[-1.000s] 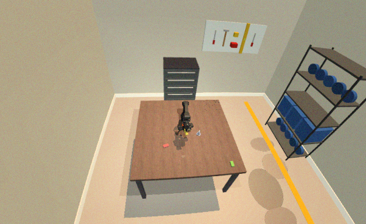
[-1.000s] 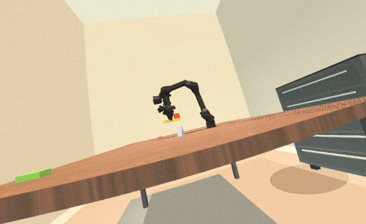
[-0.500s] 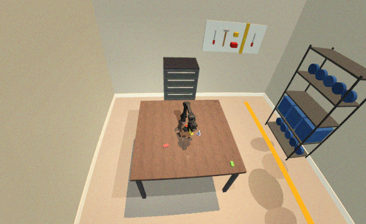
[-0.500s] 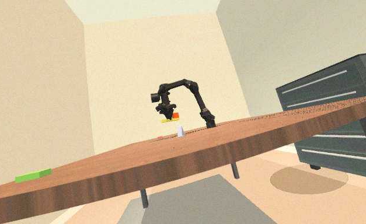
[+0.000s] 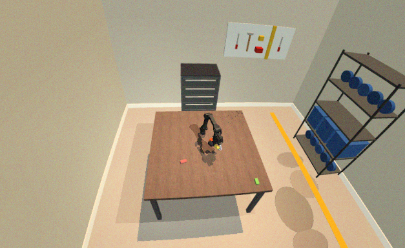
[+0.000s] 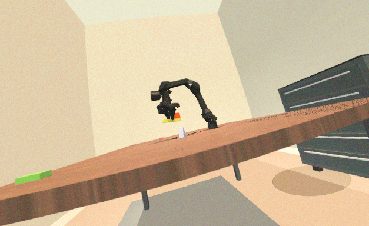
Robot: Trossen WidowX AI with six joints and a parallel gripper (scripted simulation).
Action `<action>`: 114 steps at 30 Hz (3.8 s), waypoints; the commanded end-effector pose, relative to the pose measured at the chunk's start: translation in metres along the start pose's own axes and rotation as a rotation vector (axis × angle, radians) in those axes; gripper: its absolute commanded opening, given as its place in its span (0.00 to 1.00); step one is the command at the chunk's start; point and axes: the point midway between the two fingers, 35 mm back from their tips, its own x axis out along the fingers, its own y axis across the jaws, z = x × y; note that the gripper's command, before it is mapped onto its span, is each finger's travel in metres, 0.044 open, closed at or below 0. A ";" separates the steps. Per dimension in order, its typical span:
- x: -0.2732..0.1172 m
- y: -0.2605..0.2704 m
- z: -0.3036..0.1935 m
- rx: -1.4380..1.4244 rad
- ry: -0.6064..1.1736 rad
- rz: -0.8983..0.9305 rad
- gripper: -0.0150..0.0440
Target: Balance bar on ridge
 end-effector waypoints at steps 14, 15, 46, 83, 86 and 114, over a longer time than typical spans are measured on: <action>-0.001 0.057 0.027 -0.201 -0.003 0.001 0.25; -0.001 0.061 0.029 -0.213 -0.003 0.001 0.25; 0.026 0.106 0.039 -0.330 -0.004 0.004 0.25; 0.045 0.106 0.037 -0.331 -0.004 0.004 0.25; 0.045 0.106 0.037 -0.331 -0.004 0.004 0.25; 0.047 0.106 0.037 -0.331 -0.004 0.004 0.25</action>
